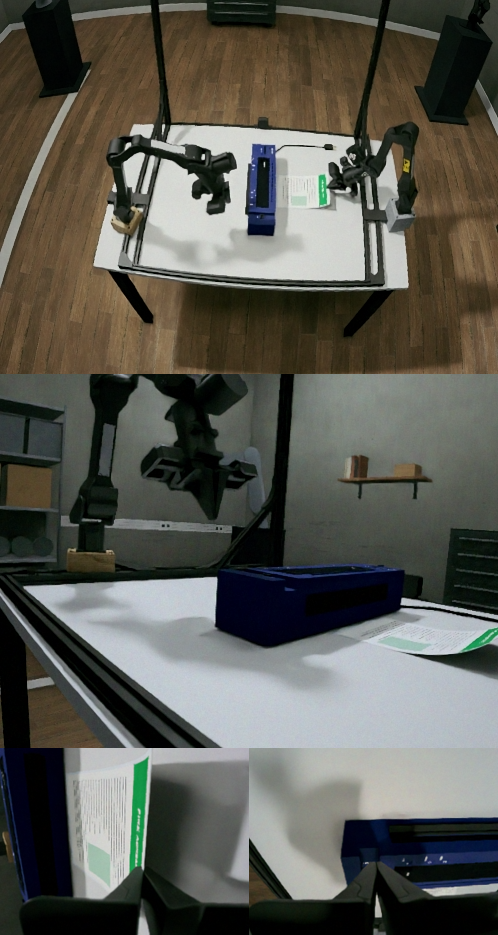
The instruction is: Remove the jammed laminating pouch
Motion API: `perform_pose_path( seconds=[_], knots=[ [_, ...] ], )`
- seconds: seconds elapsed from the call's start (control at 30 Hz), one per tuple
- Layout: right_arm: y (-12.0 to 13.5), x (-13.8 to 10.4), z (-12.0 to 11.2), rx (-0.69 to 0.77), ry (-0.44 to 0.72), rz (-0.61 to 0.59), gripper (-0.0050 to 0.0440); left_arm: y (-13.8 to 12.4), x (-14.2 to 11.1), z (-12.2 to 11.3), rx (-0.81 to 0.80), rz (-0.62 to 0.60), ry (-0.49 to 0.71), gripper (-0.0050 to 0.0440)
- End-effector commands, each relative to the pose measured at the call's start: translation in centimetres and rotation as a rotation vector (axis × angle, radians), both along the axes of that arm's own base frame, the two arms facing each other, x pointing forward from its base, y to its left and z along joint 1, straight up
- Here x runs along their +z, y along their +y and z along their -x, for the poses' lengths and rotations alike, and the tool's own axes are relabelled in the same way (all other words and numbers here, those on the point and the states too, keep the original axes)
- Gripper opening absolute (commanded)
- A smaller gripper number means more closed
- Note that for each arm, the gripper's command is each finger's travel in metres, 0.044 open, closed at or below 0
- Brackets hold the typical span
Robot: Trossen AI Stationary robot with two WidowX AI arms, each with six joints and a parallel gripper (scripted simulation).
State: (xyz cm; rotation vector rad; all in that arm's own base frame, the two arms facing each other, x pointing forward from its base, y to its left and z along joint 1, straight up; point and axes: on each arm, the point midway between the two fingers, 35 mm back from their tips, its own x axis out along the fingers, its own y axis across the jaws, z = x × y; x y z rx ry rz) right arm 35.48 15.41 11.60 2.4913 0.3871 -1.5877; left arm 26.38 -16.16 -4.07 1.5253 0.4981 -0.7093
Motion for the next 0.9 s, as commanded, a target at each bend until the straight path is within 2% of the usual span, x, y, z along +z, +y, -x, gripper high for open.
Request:
perform_pose_path(
  seconds=[0.0,0.8,0.83,0.87],
  knots=[
    [0.09,0.92,-0.21,0.0,-0.023,-0.011,-0.005,-0.03,0.06,0.06,-0.001,0.003,-0.002,-0.005],
    [0.09,0.92,-0.21,0.0,-0.023,-0.011,-0.005,0.08,-0.14,0.22,-0.001,-0.002,0.003,-0.005],
    [0.09,0.92,-0.21,0.0,-0.023,-0.011,-0.005,-0.21,0.37,-0.24,0.0,0.01,-0.011,0.0347],
    [0.09,0.92,-0.21,0.0,-0.023,-0.011,-0.005,-0.21,0.37,-0.24,0.0,0.01,-0.011,0.0347]
  ],
)
